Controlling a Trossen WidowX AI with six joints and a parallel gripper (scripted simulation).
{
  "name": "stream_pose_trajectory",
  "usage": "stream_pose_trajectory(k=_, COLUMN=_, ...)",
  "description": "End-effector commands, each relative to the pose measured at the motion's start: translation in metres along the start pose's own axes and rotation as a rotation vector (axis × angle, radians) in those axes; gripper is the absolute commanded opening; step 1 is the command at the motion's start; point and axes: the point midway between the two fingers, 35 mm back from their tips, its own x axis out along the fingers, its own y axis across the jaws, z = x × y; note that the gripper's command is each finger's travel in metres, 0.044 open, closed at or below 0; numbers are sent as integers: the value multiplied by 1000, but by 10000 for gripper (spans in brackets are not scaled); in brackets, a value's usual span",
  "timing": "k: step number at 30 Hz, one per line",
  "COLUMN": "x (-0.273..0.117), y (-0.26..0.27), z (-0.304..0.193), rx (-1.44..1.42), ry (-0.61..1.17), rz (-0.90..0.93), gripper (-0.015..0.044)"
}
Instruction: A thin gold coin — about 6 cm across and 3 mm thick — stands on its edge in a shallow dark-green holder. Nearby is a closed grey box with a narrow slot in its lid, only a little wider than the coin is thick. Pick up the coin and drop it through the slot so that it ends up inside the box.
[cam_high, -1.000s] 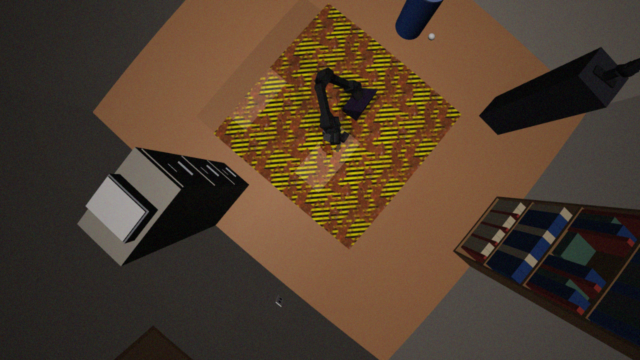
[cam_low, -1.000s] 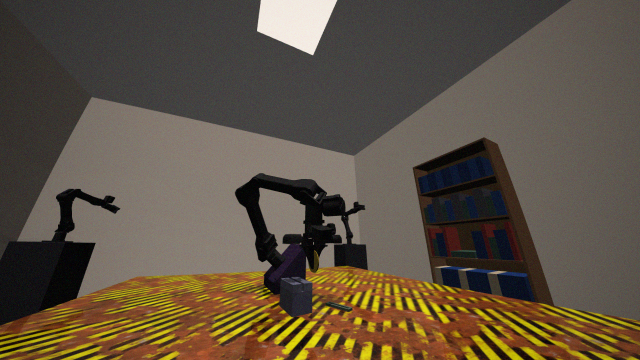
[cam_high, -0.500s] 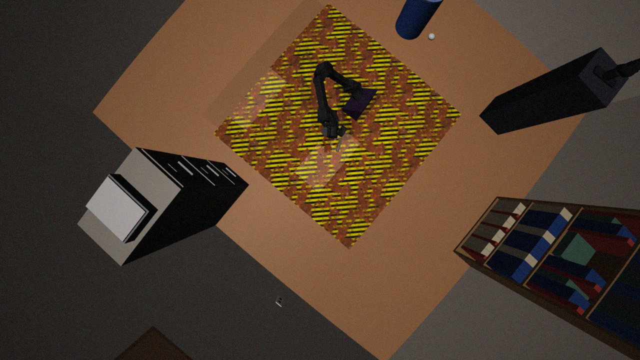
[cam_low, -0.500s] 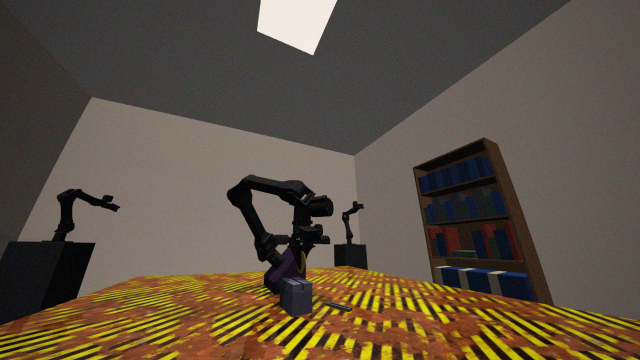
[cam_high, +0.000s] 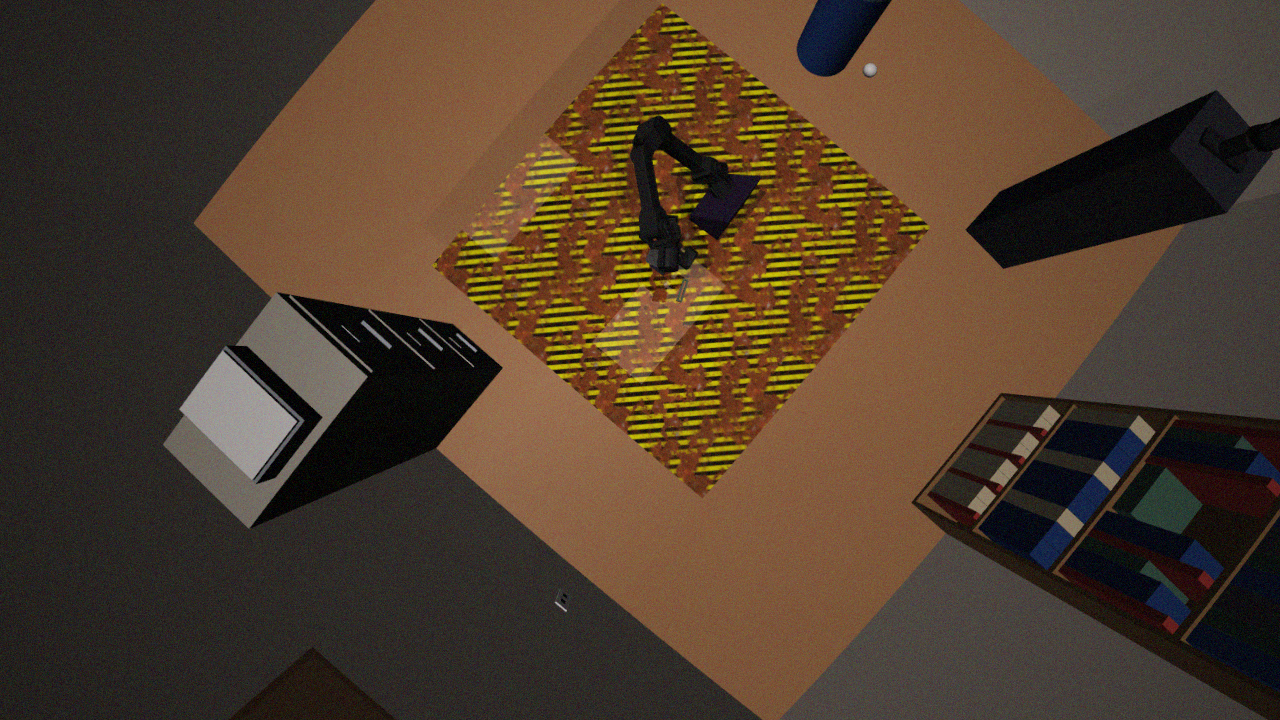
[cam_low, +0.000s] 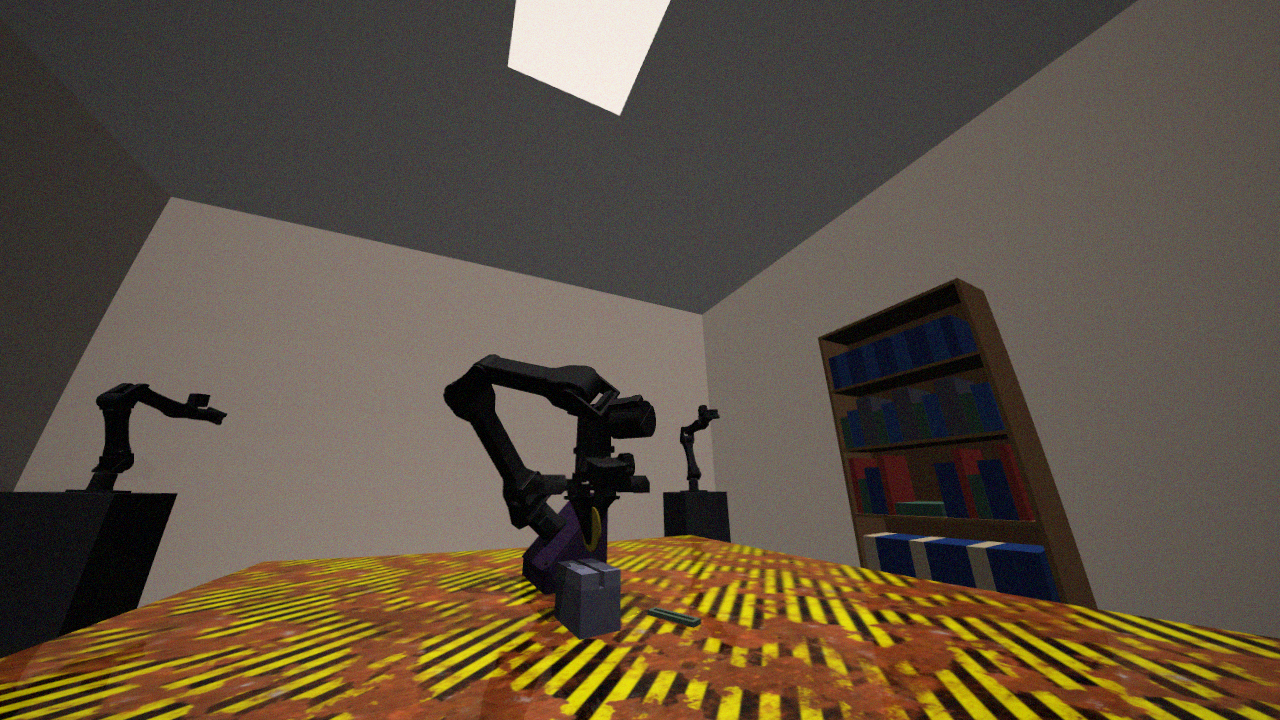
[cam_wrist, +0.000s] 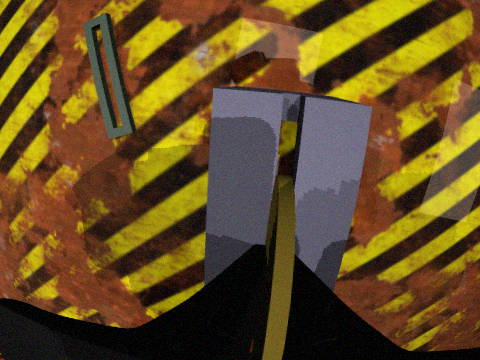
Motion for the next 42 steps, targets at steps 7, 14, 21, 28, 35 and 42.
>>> stream_pose_trajectory(k=7, x=-1, y=-3, z=-2, rx=3, ry=0, rz=0, gripper=0)
stream_pose_trajectory(k=14, x=-2, y=-5, z=-1, rx=10, ry=0, rz=0, gripper=0)
stream_pose_trajectory(k=21, x=-1, y=-3, z=-2, rx=2, ry=3, rz=-1, gripper=0)
stream_pose_trajectory(k=28, x=2, y=-3, z=-2, rx=0, ry=3, rz=-1, gripper=0)
stream_pose_trajectory(k=35, x=7, y=-4, z=-1, rx=-4, ry=3, rz=-1, gripper=0)
stream_pose_trajectory(k=42, x=12, y=-4, z=-1, rx=-2, ry=3, rz=-2, gripper=0)
